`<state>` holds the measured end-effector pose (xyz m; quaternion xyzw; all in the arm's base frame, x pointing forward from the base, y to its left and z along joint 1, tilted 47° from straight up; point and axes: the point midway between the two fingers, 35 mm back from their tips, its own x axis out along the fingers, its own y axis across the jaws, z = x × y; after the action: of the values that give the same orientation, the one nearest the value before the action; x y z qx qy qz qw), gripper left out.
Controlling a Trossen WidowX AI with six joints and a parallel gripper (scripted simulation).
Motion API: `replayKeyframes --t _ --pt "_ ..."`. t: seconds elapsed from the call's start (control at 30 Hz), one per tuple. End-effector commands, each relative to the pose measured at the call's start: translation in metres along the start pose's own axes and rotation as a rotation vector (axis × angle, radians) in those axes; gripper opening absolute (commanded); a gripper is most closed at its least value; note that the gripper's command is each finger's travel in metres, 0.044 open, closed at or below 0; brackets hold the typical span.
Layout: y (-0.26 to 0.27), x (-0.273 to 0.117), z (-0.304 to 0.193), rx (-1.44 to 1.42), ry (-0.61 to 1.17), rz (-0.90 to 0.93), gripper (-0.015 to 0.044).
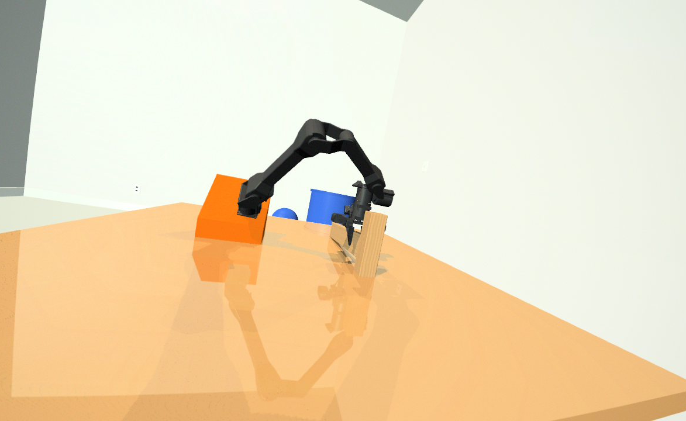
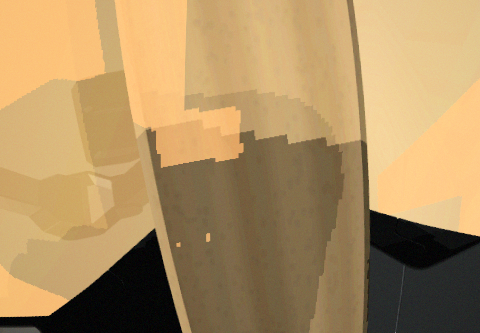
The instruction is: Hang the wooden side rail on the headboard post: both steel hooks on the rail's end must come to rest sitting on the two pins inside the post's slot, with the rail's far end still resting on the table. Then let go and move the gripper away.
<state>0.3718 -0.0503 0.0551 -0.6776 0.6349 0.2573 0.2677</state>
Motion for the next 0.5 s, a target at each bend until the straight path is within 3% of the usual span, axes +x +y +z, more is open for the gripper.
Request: replayKeyframes --t 0.0,0.47 --pt "-0.0018 -0.0034 -0.0005 -0.004 0.001 -0.010 0.0000" --pt "-0.0016 -0.0043 -0.0020 -0.004 0.001 -0.010 0.0000"
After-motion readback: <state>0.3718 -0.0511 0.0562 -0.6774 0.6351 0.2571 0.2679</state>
